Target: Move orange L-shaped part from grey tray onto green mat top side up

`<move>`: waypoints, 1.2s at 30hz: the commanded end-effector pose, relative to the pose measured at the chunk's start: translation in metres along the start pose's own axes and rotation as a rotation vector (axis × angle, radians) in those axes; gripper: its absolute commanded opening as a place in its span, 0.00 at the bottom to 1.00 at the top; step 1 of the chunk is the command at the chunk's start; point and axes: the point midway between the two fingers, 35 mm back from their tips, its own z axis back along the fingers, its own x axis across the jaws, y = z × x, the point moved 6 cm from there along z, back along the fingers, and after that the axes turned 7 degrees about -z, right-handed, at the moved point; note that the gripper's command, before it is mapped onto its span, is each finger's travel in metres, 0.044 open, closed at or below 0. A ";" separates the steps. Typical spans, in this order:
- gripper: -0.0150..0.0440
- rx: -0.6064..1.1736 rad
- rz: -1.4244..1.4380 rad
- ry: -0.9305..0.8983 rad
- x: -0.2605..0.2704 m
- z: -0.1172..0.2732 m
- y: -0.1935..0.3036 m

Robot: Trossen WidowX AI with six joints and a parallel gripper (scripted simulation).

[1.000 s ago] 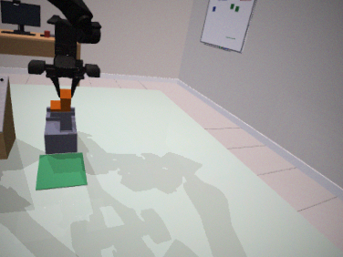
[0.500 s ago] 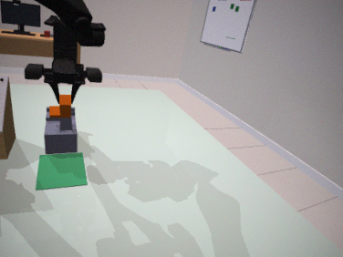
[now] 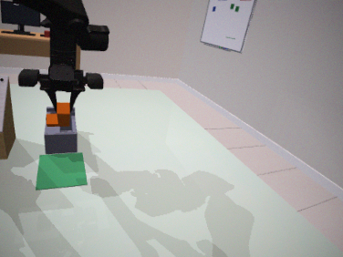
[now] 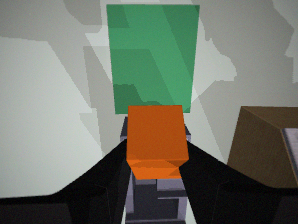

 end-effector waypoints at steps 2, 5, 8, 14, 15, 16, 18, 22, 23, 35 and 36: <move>0.25 -0.005 0.003 0.000 0.000 0.000 -0.025; 0.25 -0.006 0.003 0.000 0.000 0.000 -0.039; 0.25 -0.007 0.003 0.000 -0.001 0.000 -0.052; 0.25 -0.007 0.003 0.000 -0.001 0.000 -0.058; 0.25 -0.007 0.003 0.000 -0.001 0.000 -0.058; 0.25 -0.007 0.003 0.000 -0.001 -0.001 -0.058; 0.25 -0.007 0.003 0.000 -0.001 -0.002 -0.058; 0.25 -0.007 0.003 0.000 -0.001 -0.008 -0.058; 0.25 -0.007 0.003 0.000 -0.001 -0.009 -0.058; 0.25 -0.008 0.003 -0.001 -0.001 -0.029 -0.058; 0.25 -0.008 0.003 -0.001 -0.001 -0.030 -0.058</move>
